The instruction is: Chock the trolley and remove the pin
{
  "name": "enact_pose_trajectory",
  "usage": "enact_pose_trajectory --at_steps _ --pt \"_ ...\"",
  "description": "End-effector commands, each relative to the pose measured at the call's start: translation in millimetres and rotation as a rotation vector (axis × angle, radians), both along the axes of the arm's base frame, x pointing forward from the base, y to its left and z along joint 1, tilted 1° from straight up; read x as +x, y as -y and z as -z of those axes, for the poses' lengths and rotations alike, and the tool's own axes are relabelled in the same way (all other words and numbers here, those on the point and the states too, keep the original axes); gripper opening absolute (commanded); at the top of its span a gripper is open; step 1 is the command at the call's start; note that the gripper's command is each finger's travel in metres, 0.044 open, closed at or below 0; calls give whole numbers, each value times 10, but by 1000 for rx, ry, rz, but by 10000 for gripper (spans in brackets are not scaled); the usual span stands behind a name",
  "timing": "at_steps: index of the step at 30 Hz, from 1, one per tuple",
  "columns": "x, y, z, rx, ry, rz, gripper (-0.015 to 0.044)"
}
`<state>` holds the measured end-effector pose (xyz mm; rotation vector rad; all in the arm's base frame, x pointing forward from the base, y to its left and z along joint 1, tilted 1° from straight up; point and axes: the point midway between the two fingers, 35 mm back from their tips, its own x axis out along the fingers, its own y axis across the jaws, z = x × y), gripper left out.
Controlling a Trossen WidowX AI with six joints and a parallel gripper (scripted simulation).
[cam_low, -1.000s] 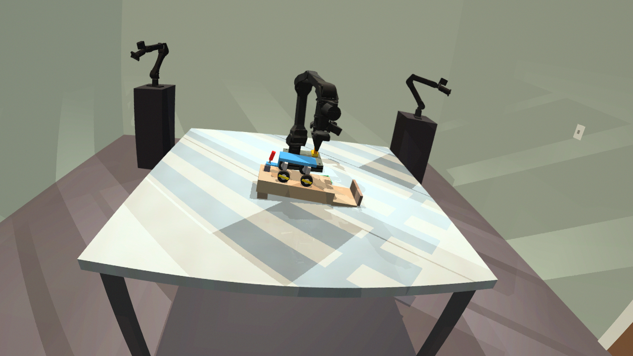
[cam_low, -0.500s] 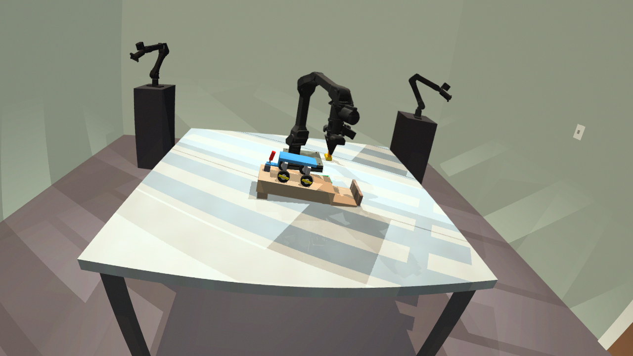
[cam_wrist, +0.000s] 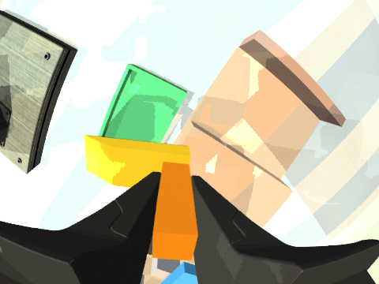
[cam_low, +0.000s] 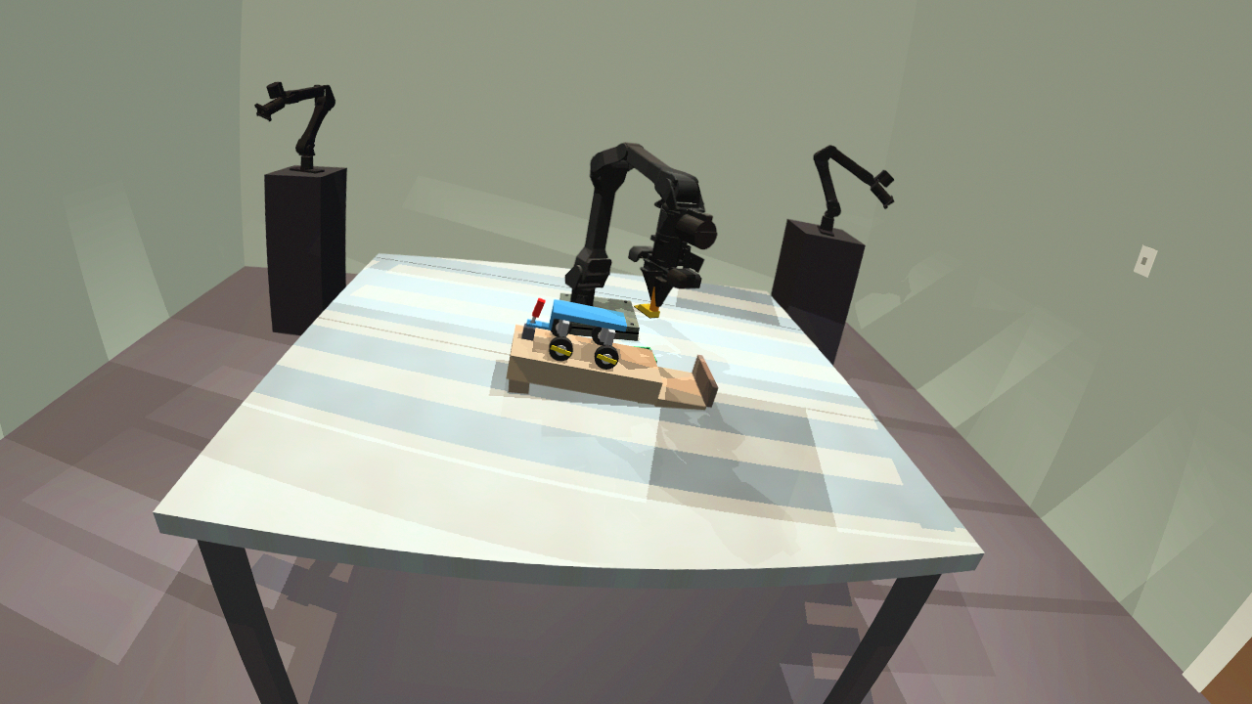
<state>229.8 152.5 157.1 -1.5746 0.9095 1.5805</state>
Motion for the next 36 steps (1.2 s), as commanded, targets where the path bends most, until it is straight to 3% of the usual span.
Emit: enact_pose_trajectory --at_steps 1,26,36 --pt "16 -11 -15 -12 6 -133 0" --pt "14 -37 -15 -74 -16 -1026 0" --pt "100 -46 6 -79 -16 -1097 0"
